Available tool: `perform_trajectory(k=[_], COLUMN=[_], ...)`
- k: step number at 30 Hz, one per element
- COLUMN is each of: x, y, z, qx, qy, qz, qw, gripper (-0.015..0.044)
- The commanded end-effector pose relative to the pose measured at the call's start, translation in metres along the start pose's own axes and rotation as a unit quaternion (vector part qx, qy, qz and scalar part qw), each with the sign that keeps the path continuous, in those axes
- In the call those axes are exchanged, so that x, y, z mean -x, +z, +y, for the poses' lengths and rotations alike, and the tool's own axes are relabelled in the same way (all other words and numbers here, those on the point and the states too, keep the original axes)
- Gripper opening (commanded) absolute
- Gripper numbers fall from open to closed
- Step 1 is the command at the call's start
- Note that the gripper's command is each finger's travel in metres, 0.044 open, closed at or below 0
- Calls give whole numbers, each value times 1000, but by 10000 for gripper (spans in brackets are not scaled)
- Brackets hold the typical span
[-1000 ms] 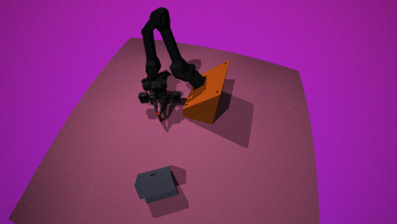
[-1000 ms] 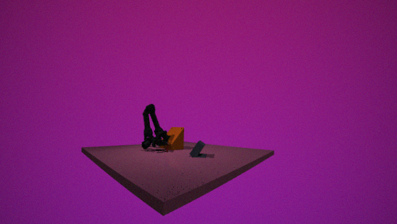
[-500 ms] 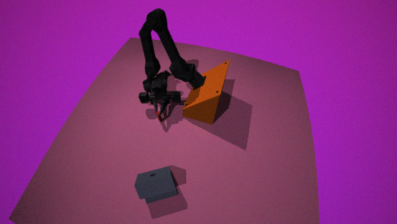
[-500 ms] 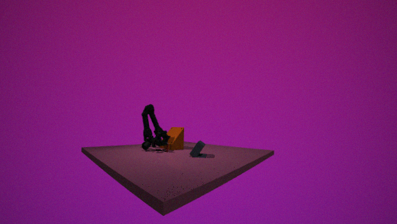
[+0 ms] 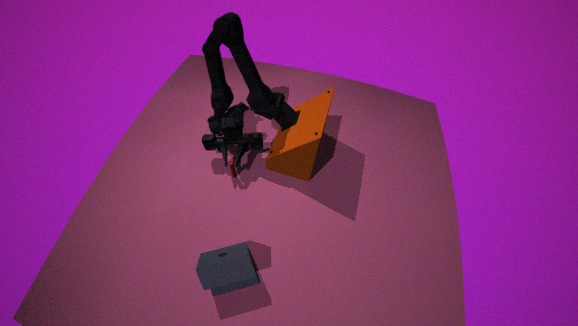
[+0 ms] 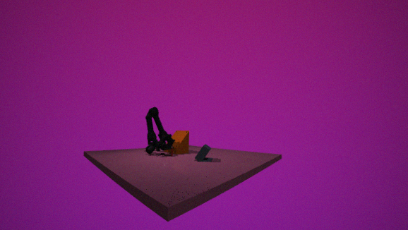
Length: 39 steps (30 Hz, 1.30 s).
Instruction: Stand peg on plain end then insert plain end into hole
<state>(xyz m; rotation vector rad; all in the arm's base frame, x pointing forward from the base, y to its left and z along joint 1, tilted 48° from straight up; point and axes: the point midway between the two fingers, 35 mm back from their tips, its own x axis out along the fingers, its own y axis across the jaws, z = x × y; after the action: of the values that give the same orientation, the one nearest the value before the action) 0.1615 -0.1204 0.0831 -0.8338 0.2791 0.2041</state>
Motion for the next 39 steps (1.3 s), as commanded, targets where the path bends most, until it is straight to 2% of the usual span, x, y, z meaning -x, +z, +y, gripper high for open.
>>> perform_trajectory(k=[1,25,36,37,39], x=[0,0,0,0,0], y=[0,0,0,0,0], z=[0,0,0,0,0], qx=[0,0,0,0,0], qy=[0,0,0,0,0], qz=[0,0,0,0,0], qw=[1000,1000,1000,1000,1000], gripper=[130,130,419,440,440])
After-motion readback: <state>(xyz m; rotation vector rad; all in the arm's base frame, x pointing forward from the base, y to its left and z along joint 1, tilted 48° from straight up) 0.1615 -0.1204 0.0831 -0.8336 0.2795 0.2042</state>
